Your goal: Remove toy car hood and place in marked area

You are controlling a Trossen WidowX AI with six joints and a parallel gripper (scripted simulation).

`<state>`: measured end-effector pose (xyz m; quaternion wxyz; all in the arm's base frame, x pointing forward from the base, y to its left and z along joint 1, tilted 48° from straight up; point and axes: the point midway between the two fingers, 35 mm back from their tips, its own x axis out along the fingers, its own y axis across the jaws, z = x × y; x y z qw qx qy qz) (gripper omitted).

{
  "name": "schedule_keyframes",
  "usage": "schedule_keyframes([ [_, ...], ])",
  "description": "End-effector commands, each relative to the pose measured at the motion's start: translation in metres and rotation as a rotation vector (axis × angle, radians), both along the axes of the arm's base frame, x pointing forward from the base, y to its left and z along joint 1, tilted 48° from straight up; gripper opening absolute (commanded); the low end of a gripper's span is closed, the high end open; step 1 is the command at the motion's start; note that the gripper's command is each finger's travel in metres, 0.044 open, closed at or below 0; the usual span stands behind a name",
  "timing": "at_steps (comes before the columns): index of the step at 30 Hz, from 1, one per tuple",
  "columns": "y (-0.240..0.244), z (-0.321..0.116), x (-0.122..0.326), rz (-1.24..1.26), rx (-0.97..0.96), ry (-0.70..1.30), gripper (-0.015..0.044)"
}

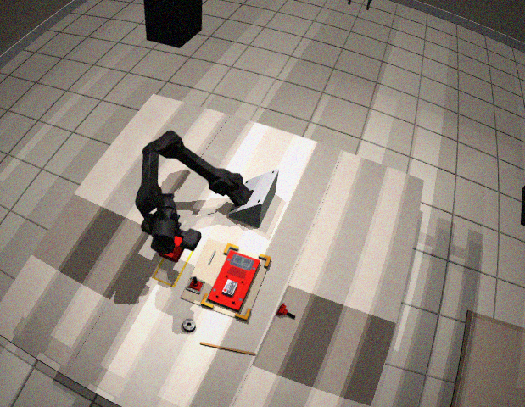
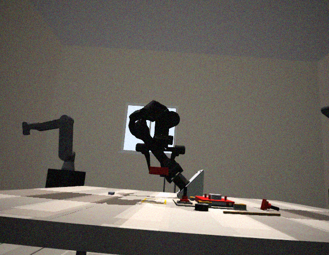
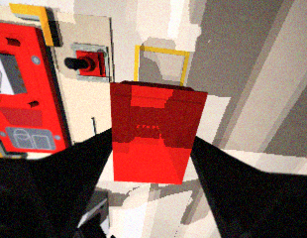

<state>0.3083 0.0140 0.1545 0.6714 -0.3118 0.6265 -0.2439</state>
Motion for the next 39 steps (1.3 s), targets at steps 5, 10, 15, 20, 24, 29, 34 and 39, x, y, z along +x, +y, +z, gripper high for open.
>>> schedule_keyframes([
  [5, -0.008, 0.004, -0.005, 0.005, -0.009, 0.007, 0.0],
  [10, -0.01, 0.001, -0.004, 0.005, -0.008, 0.007, 0.0],
  [15, -0.013, -0.002, -0.003, 0.005, -0.008, 0.007, 0.0],
  [20, -0.016, -0.005, -0.002, 0.005, -0.007, 0.007, 0.0],
  [24, -0.018, -0.007, -0.002, 0.006, -0.007, 0.007, 0.0],
  [29, -0.021, -0.01, -0.001, 0.006, -0.007, 0.007, 0.0],
  [34, -0.024, -0.012, 0.0, 0.006, -0.006, 0.007, 0.0],
  [39, -0.027, -0.015, 0.0, 0.006, -0.006, 0.006, 0.0],
])
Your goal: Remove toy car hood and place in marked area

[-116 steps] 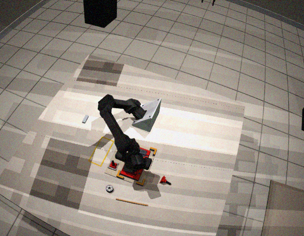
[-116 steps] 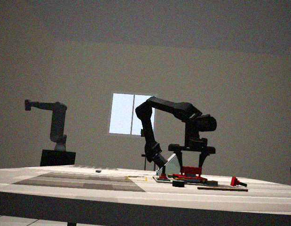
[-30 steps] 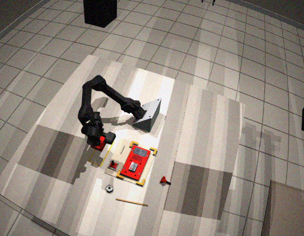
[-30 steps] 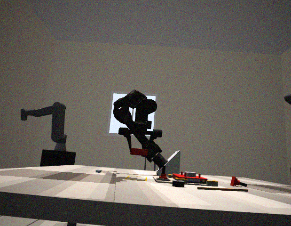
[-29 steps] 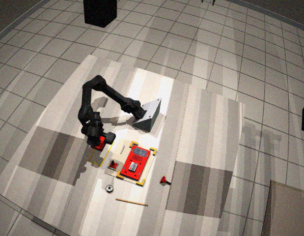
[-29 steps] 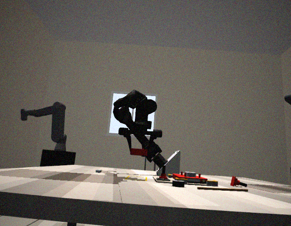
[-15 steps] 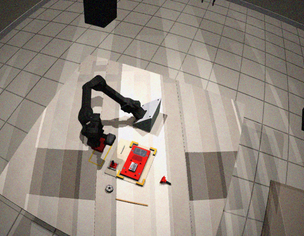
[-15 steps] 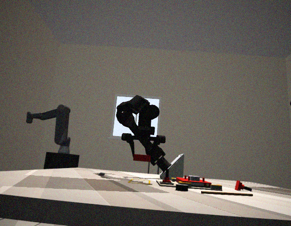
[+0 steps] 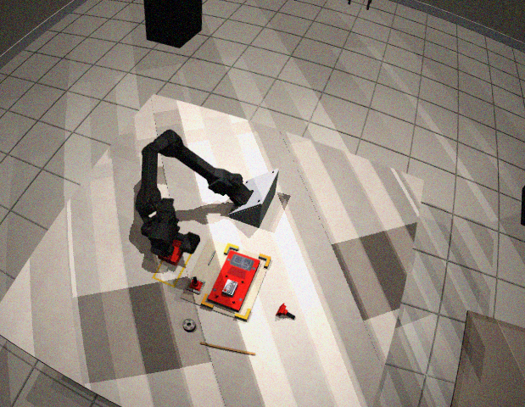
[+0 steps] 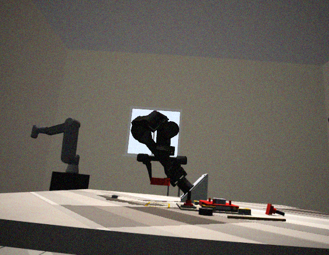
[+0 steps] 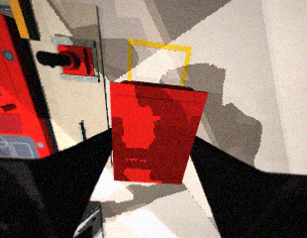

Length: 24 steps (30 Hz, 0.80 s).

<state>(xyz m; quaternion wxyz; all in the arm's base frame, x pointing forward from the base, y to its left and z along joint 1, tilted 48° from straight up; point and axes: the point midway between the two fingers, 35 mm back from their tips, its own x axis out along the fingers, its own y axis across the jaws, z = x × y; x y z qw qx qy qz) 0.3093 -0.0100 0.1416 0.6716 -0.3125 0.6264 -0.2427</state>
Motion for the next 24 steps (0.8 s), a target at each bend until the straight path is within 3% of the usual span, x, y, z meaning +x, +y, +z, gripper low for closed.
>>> schedule_keyframes([
  [1, -0.004, -0.003, -0.001, 0.003, -0.007, 0.006, 0.0],
  [24, -0.017, -0.015, 0.001, 0.003, -0.008, 0.005, 0.0],
])
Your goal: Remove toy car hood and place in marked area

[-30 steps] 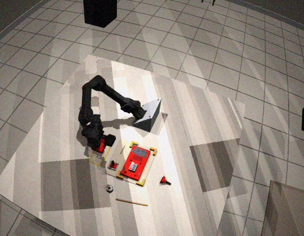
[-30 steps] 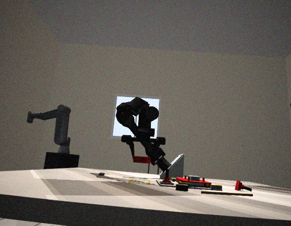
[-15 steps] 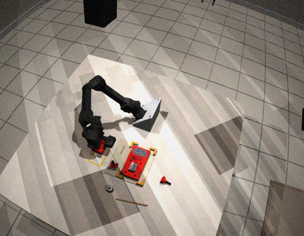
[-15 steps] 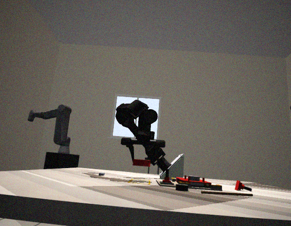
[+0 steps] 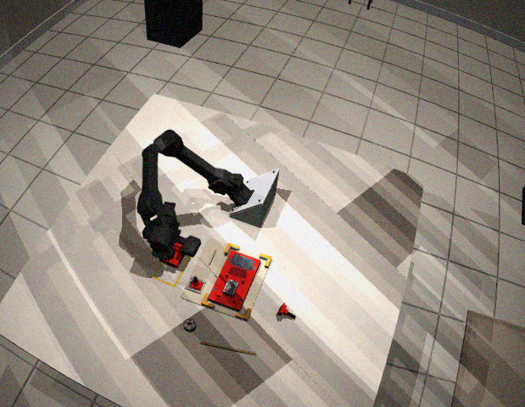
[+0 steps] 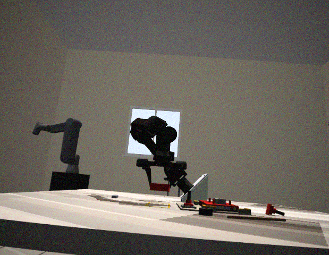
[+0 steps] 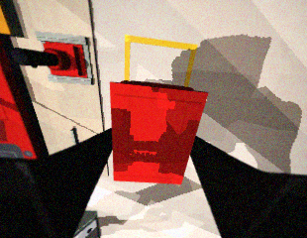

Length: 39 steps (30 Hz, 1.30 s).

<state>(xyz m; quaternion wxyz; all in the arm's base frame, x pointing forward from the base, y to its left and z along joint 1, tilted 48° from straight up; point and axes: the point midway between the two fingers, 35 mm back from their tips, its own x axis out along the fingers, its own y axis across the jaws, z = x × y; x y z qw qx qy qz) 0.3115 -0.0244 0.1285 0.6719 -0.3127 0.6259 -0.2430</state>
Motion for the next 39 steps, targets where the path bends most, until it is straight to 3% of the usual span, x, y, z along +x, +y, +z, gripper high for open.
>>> schedule_keyframes([
  [1, -0.004, -0.003, -0.001, 0.003, -0.007, 0.006, 0.0],
  [39, -0.025, -0.021, -0.001, 0.002, -0.013, 0.005, 0.0],
])
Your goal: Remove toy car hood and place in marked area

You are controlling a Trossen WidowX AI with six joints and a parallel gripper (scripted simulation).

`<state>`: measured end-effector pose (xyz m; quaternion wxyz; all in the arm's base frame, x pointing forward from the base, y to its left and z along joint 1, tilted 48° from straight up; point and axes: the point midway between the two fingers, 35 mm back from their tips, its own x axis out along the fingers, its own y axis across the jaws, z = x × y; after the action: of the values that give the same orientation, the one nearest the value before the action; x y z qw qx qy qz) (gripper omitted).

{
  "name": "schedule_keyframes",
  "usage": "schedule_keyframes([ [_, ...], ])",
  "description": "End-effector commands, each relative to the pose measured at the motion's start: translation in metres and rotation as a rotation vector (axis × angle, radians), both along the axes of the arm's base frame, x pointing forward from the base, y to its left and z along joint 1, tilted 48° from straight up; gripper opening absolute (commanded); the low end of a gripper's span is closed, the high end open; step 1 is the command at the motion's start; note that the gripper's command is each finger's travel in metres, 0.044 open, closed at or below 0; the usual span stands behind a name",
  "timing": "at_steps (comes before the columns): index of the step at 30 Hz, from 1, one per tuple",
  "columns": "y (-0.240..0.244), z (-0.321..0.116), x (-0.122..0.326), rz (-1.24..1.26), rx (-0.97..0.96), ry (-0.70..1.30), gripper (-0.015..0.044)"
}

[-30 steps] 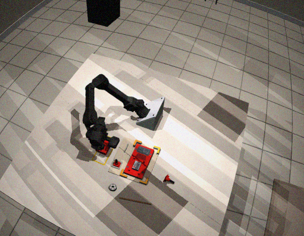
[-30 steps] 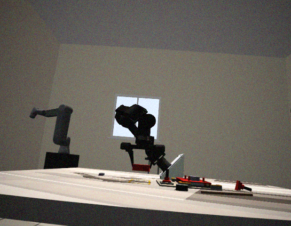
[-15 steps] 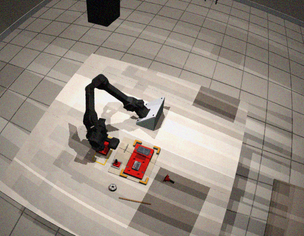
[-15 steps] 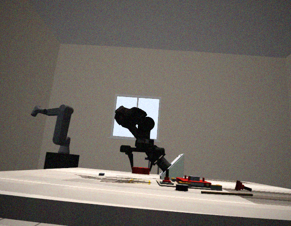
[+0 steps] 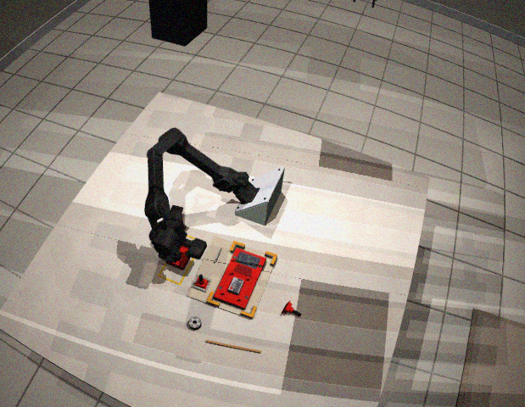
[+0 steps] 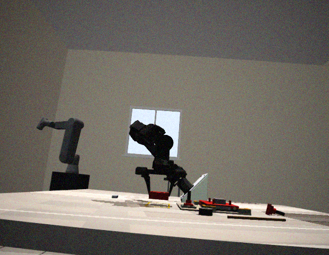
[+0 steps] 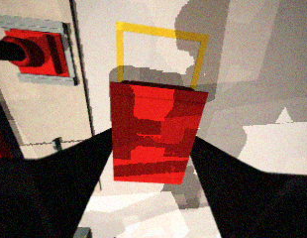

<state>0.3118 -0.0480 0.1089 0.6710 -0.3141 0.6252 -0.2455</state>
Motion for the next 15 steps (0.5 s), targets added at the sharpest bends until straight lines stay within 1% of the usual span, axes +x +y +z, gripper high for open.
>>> schedule_keyframes([
  [1, -0.0018, -0.0014, -0.0013, 0.004, -0.007, 0.006, 0.0],
  [15, -0.0065, -0.0059, -0.0005, 0.004, -0.007, 0.006, 0.0],
])
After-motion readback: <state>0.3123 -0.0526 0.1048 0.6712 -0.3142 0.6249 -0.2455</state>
